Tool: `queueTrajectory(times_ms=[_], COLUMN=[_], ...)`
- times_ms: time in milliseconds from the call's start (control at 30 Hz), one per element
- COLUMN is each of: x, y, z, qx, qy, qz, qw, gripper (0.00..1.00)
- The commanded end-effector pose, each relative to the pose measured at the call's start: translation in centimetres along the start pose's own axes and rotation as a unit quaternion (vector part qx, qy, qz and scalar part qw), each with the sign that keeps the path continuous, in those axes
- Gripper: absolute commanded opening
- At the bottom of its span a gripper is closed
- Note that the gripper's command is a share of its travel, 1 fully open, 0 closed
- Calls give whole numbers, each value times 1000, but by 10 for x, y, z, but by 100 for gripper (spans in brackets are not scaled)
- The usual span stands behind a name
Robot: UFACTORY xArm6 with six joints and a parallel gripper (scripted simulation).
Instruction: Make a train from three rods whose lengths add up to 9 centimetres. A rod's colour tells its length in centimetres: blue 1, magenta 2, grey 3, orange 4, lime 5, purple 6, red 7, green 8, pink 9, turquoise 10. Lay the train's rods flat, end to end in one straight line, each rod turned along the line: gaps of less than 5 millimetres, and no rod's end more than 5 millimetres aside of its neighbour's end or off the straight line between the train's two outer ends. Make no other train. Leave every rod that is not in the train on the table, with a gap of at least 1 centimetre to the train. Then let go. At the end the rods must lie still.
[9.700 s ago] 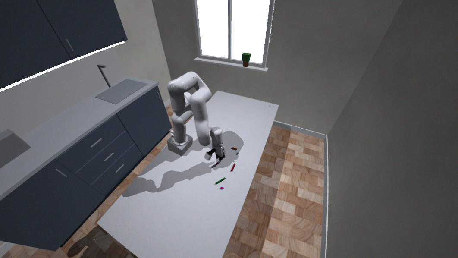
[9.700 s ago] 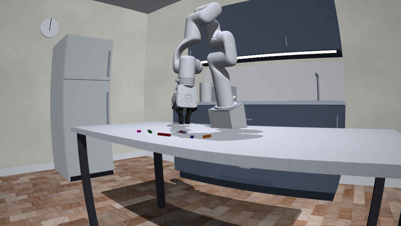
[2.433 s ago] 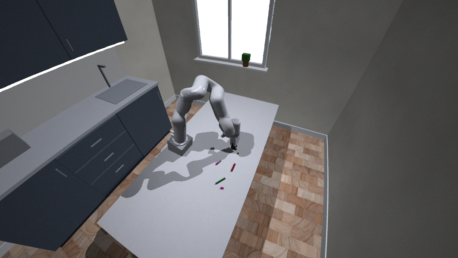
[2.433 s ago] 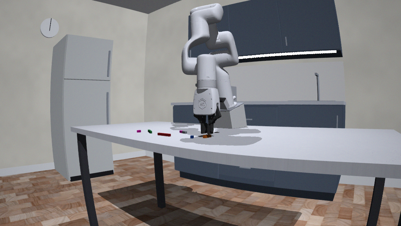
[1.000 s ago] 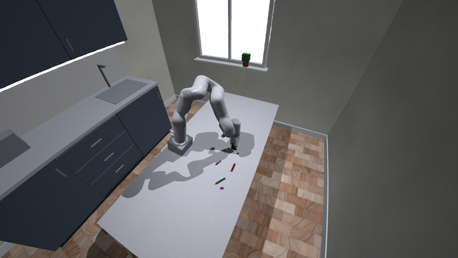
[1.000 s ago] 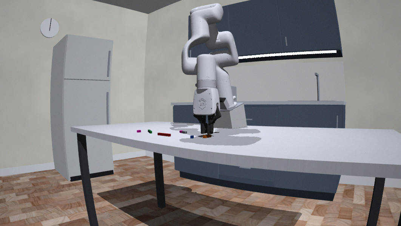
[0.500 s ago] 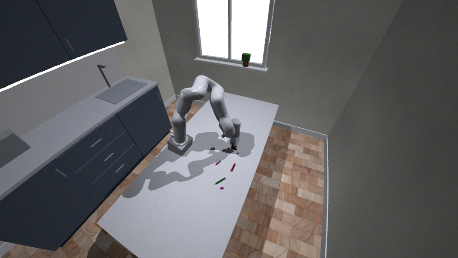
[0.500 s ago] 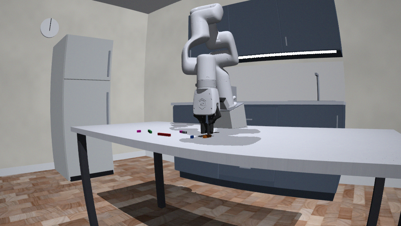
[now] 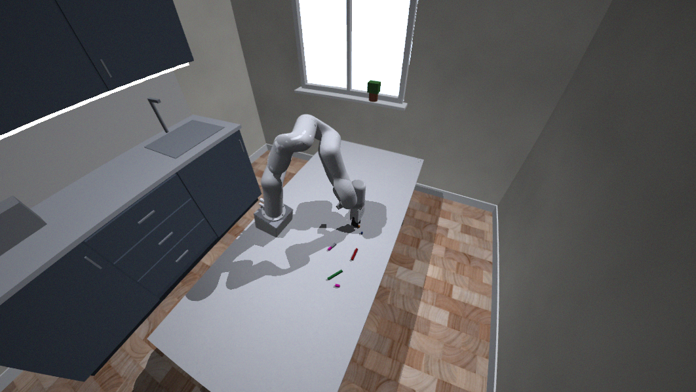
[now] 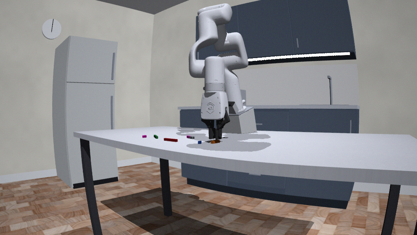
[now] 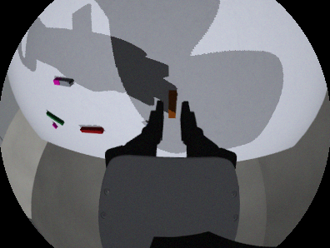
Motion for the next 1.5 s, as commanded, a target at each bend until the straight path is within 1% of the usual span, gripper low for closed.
queueTrajectory(times_ms=[0,700,1467], x=[1,1,1], y=[1,1,1], z=[0,-12,-13], qx=[1,1,1], qy=[-1,-2,-1], qz=[0,0,0], qw=[1000,1000,1000], gripper=[24,24,24])
Point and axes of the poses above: the point where the finger pads meet when closed, its own z axis back along the fingers, its own y axis across the jaws, x = y × z, the point moved 5 cm from there along z, back along the fingers
